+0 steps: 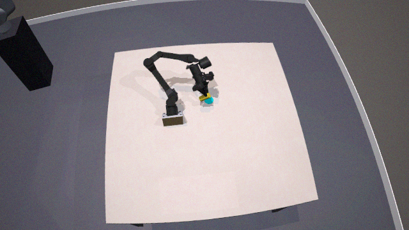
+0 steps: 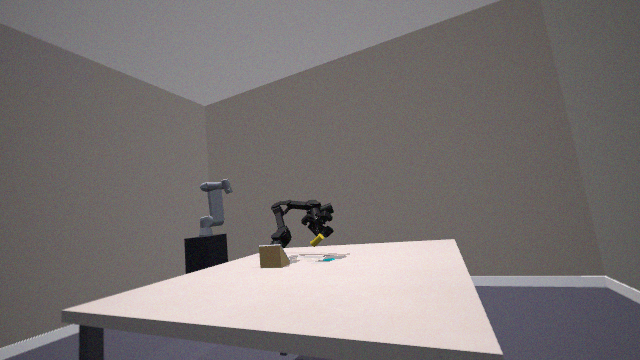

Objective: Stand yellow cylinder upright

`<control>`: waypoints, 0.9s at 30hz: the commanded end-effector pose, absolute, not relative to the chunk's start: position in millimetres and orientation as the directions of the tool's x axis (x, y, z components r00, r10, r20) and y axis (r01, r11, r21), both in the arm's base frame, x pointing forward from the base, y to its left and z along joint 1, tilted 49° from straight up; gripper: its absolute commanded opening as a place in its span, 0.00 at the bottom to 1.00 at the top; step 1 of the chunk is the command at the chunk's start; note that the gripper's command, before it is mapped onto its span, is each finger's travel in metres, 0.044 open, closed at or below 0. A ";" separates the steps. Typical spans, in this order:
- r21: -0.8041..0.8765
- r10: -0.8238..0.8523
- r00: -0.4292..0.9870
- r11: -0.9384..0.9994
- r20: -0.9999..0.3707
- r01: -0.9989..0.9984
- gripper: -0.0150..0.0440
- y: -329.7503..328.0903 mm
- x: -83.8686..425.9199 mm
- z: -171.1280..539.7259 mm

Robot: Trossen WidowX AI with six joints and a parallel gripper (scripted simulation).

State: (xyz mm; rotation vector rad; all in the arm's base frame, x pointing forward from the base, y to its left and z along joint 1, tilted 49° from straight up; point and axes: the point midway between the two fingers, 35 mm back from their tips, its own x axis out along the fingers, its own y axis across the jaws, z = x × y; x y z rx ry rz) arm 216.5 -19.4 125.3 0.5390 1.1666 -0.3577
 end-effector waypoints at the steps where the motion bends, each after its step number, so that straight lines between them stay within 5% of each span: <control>1: 0.210 -0.014 0.381 0.816 -0.924 0.539 0.43 -20.0 216.7 125.7; 27: 0.229 -0.110 0.497 0.788 -0.861 0.572 0.43 -20.7 219.1 129.8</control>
